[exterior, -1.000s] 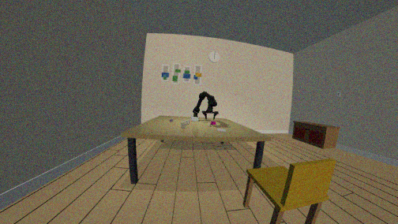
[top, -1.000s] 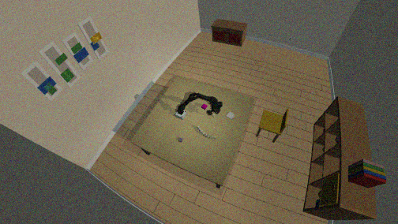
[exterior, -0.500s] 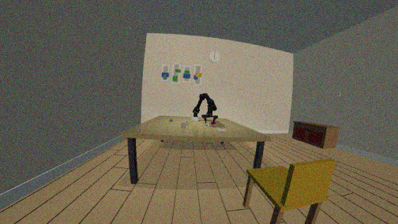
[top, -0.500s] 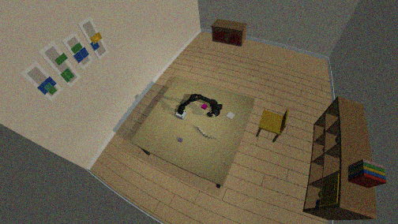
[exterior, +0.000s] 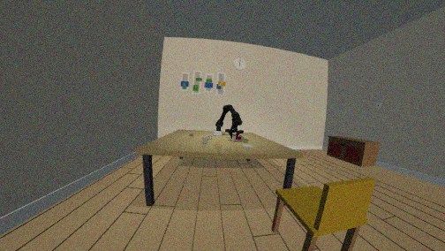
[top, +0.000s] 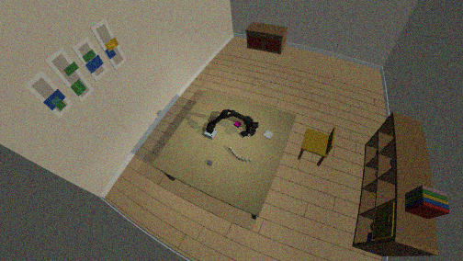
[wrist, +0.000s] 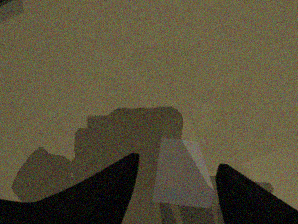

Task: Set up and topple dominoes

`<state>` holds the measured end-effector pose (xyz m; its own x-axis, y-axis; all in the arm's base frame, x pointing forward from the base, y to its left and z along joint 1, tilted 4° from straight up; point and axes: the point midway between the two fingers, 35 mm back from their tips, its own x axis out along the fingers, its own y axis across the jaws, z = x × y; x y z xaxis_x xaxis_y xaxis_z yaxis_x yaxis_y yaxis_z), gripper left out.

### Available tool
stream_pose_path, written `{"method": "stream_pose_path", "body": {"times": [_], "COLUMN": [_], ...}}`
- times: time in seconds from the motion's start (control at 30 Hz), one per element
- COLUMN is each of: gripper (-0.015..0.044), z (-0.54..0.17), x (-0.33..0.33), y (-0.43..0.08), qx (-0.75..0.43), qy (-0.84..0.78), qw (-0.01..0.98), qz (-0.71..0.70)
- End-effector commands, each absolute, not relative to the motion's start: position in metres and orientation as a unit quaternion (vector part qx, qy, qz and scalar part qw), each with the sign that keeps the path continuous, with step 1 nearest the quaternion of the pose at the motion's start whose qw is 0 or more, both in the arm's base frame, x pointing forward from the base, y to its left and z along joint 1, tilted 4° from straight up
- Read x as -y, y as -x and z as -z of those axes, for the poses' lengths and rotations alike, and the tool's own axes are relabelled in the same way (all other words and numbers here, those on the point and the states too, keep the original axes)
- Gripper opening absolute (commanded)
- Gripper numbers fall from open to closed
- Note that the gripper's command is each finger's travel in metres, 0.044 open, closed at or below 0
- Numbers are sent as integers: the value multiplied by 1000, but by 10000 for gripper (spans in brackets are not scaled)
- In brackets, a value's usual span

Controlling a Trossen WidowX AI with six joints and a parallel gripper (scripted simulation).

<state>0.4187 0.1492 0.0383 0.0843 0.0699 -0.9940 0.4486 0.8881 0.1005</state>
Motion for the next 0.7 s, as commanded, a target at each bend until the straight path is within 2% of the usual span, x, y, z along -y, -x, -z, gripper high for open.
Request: {"method": "stream_pose_path", "body": {"times": [0.0, 0.03, 0.37, 0.67], "gripper": [125, 107, 107, 107], "z": [-36, -36, -39, -153], "x": [-148, -148, -148, -143], "y": [-418, -418, -418, -413], "qx": [-663, -663, -663, -663], "qy": [-195, -195, -195, -195], "qw": [709, 709, 709, 710], "qz": [137, 137, 137, 134]}}
